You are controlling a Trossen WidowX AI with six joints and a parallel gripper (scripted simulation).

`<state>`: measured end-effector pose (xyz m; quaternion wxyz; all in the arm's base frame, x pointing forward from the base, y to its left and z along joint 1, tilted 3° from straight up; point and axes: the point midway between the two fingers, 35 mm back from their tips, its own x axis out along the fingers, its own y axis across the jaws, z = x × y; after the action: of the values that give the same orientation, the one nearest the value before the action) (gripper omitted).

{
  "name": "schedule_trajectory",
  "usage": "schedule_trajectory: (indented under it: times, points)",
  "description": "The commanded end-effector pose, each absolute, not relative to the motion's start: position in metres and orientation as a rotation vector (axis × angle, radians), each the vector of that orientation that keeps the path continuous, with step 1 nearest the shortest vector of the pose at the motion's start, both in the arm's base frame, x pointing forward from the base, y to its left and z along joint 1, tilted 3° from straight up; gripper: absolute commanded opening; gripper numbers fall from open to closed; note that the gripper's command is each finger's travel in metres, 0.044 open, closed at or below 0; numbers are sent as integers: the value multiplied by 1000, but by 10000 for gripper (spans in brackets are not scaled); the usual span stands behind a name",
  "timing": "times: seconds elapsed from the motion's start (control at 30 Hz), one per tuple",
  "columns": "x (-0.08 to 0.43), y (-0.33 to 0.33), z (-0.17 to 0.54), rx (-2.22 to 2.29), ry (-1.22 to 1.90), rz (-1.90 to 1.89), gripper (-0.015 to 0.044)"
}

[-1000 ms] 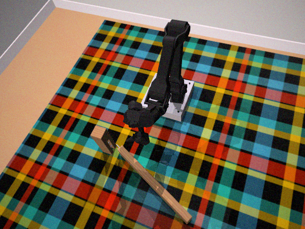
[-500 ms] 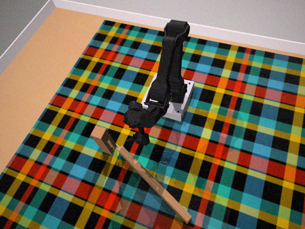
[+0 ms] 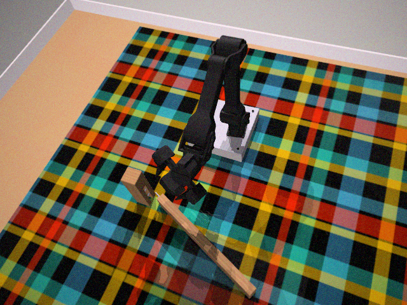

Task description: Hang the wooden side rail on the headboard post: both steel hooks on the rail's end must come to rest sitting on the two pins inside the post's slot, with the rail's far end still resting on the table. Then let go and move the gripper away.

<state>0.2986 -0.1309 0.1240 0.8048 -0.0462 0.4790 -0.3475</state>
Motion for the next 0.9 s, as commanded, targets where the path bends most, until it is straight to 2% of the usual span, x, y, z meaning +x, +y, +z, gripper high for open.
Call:
schedule_trajectory:
  times: [0.0, 0.3, 0.6, 0.87]
  points:
    - [318, -128, 123, -304, 1244, -471, 440]
    - [344, -120, 126, -603, 1459, 97, 440]
    - [362, -110, 129, -819, 1446, 707, 440]
    - [363, -109, 129, -832, 1435, 752, 440]
